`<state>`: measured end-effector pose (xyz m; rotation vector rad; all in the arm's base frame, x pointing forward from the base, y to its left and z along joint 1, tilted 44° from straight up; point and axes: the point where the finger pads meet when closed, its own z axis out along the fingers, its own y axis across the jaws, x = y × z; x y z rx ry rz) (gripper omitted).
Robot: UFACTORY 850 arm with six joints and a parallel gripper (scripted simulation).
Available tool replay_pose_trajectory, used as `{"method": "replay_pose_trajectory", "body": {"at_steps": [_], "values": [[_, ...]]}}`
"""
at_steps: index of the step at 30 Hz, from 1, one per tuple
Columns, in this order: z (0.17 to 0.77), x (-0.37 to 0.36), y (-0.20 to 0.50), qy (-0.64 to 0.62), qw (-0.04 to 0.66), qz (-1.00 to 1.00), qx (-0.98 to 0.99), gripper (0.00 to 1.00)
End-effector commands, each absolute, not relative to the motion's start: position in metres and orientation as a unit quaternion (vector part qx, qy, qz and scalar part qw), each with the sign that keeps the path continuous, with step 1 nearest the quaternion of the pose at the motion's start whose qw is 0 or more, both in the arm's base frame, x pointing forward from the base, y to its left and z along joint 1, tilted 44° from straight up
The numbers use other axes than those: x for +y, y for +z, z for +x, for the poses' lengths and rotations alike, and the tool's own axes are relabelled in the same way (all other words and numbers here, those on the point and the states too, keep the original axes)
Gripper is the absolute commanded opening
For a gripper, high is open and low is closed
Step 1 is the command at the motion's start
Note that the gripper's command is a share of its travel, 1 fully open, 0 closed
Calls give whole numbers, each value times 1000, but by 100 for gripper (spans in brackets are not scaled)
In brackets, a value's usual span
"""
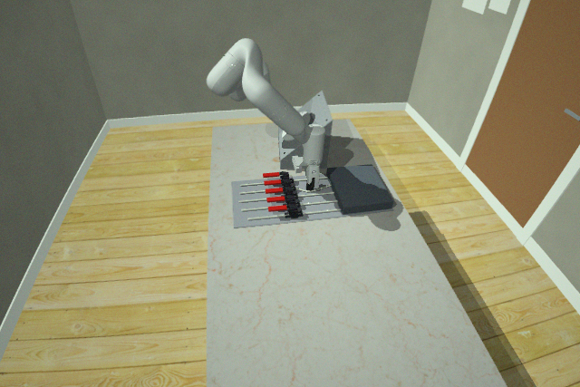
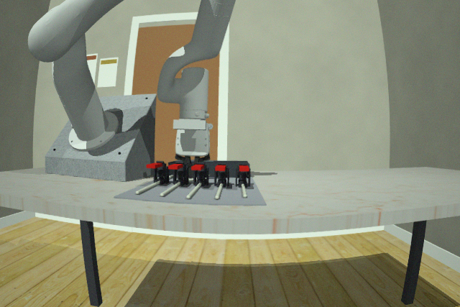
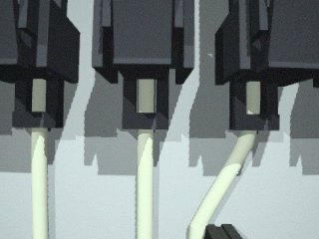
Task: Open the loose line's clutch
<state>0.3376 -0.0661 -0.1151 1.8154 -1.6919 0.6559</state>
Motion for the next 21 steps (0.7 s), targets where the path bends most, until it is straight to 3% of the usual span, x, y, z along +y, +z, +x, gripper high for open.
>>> {"method": "replay_pose_trajectory", "body": {"at_steps": [1, 21], "values": [[338, -66, -115, 246, 283, 678, -632, 0], [326, -66, -114, 246, 283, 678, -632, 0]]}}
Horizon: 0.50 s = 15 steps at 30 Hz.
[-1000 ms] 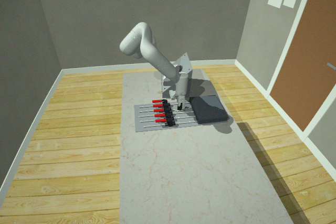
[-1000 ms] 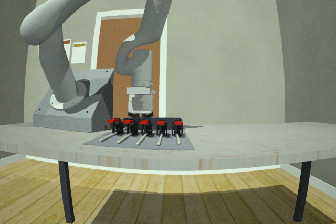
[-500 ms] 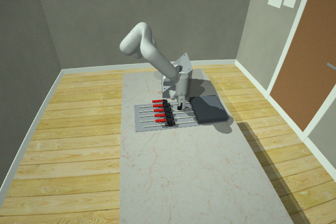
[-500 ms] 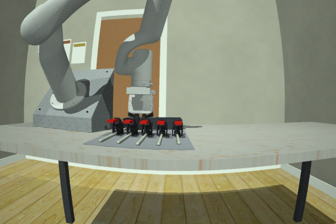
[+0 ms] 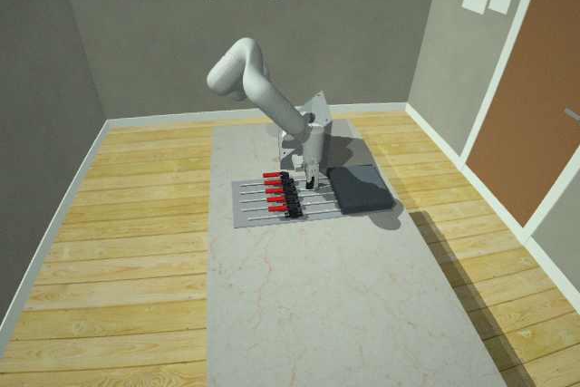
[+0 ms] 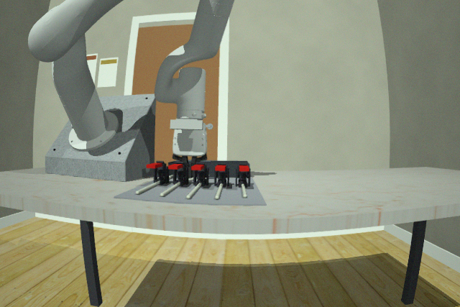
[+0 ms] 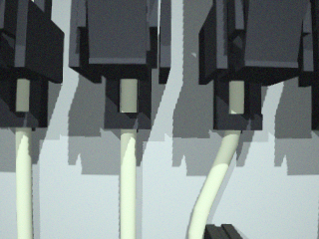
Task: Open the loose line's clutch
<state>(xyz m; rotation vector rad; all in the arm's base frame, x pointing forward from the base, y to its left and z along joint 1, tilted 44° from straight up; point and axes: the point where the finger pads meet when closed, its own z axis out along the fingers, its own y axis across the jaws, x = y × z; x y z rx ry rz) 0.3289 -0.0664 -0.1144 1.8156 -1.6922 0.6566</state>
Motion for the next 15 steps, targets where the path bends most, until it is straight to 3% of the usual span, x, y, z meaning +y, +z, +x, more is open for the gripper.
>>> {"method": "replay_pose_trajectory", "body": {"at_steps": [1, 15], "values": [[325, -66, -114, 246, 283, 678, -632, 0], [309, -67, -113, 246, 283, 678, -632, 0]]}}
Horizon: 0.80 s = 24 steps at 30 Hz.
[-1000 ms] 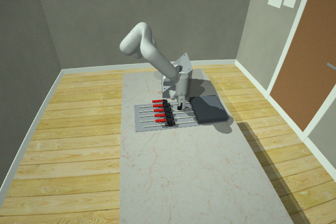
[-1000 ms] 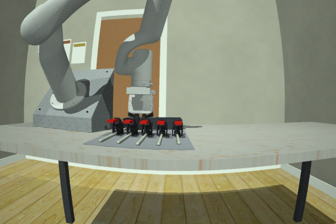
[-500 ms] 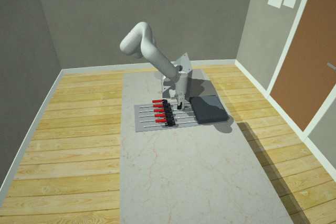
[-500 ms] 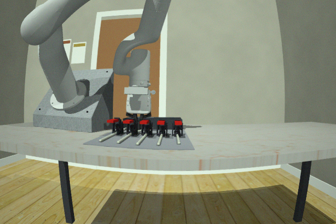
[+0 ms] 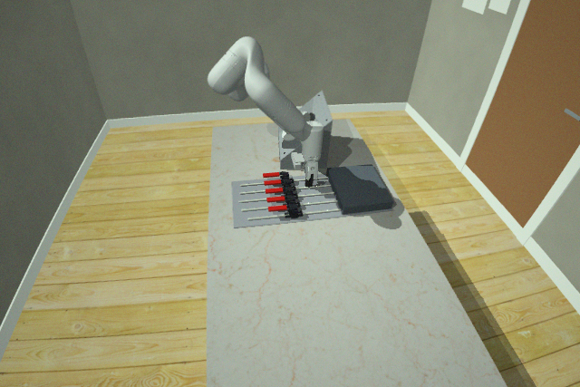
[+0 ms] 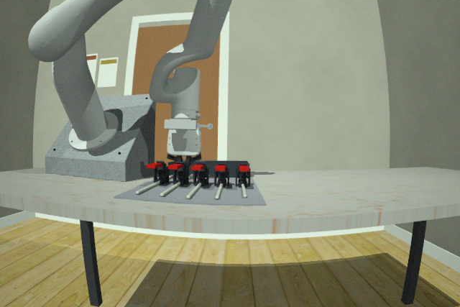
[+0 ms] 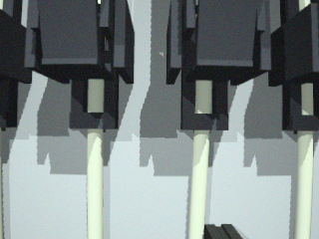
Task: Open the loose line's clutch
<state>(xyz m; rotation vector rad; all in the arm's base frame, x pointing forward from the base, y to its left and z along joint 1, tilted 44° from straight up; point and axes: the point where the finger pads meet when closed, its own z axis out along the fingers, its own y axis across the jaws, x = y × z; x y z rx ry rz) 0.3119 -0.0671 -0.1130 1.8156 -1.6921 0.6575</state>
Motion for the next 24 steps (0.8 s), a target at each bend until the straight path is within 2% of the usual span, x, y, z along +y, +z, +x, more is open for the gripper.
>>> {"method": "replay_pose_trajectory", "body": {"at_steps": [1, 24], "values": [[308, -67, -113, 246, 283, 678, -632, 0], [303, -61, -106, 246, 283, 678, -632, 0]]}}
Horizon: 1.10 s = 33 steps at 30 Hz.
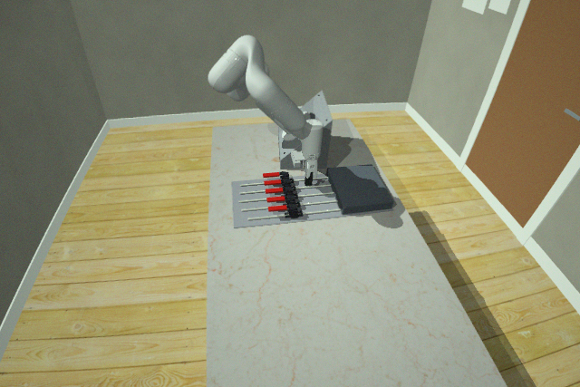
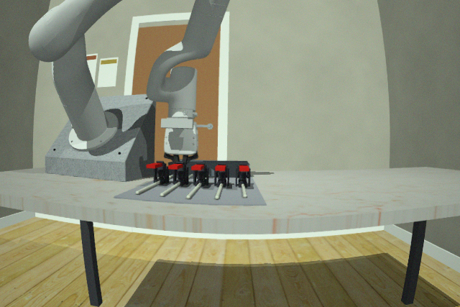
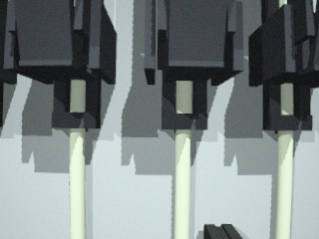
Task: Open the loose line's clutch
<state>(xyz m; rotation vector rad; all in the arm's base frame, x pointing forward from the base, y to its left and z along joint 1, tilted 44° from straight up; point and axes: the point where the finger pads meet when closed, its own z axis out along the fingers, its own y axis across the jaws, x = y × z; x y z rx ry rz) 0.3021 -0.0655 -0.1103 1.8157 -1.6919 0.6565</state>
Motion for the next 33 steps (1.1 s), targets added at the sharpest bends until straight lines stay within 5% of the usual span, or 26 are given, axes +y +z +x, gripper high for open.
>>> {"method": "replay_pose_trajectory", "body": {"at_steps": [1, 28, 33], "values": [[303, -59, -104, 246, 283, 678, -632, 0], [305, -7, -51, 246, 283, 678, -632, 0], [304, 52, -69, 246, 283, 678, -632, 0]]}}
